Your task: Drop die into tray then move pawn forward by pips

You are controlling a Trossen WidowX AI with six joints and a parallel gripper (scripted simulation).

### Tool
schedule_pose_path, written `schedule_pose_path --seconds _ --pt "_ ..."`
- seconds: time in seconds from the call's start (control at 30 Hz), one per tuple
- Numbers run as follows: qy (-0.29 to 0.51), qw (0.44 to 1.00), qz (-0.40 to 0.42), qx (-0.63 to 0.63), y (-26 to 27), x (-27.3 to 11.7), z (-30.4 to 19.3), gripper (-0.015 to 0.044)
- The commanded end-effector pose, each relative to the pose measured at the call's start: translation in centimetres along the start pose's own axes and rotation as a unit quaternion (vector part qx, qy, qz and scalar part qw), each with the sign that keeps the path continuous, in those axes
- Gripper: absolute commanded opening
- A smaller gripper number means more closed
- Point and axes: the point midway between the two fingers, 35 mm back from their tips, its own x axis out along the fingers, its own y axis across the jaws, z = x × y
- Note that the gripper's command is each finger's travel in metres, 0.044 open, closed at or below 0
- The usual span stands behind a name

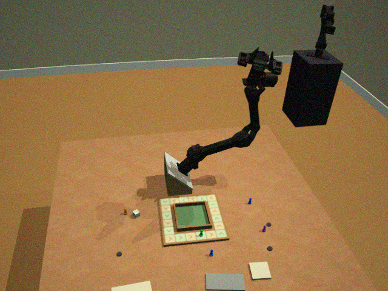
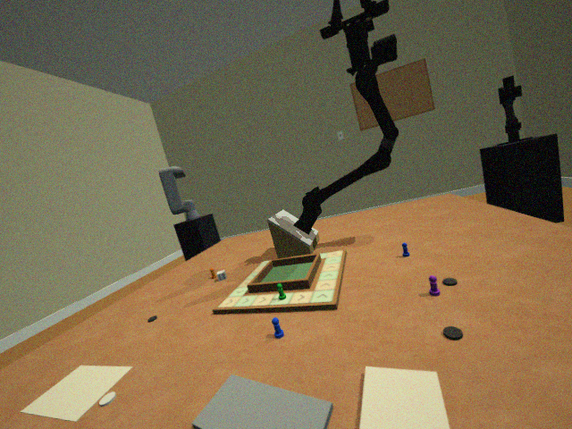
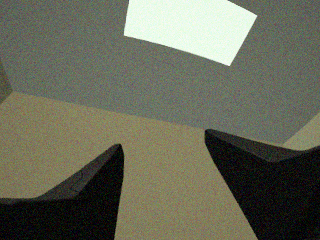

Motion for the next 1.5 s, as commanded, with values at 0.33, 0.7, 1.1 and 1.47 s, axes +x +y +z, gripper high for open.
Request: schedule_pose_path --seconds 0.33,0.7,1.1,1.47 --pt "0.165 0.97 -0.169 -0.051 -19.1 4.0 -11.6 0.0275" --pt "0.35 0.899 -0.236 -0.117 -30.0 1.5 -24.9 0.0275" --pt "0.629 0.721 -0.171 -0.234 -39.6 -8.7 -40.3 0.0275" --pt "0.831 0.501 0.038 -0.24 -42.5 -23.8 -51.3 0.0275"
